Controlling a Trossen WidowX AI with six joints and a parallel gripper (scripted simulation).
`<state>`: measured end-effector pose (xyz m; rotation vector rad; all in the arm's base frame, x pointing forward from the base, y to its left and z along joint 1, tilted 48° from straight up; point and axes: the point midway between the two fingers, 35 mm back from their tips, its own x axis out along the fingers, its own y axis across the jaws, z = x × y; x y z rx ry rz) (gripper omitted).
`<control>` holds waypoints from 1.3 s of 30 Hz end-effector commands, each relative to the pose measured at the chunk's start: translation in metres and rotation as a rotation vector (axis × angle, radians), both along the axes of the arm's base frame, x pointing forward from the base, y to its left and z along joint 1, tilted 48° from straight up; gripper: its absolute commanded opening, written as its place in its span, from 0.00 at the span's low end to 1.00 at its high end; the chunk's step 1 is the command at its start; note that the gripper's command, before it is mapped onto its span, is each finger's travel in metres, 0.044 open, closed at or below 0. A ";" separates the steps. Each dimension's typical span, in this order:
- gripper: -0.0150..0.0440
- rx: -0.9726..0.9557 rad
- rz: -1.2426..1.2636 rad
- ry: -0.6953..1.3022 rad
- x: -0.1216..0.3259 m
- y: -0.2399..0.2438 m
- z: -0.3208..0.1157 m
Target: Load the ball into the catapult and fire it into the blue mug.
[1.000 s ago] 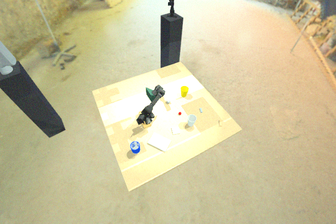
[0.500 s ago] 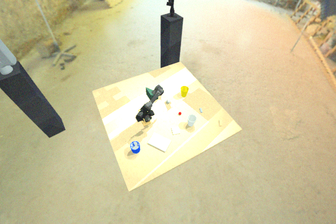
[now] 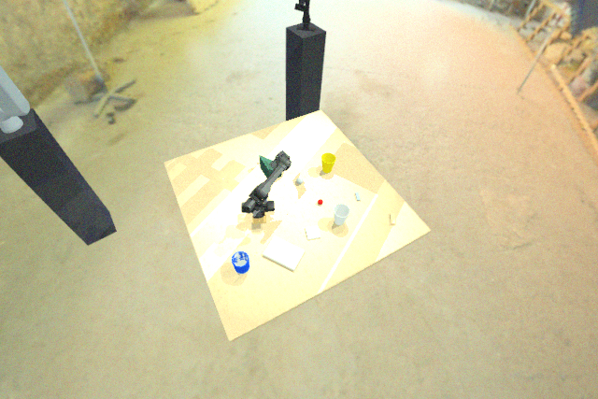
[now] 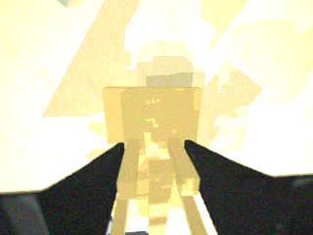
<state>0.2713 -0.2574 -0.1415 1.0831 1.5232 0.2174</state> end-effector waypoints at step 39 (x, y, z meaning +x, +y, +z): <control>0.25 0.029 -0.199 0.207 -0.002 0.016 -0.038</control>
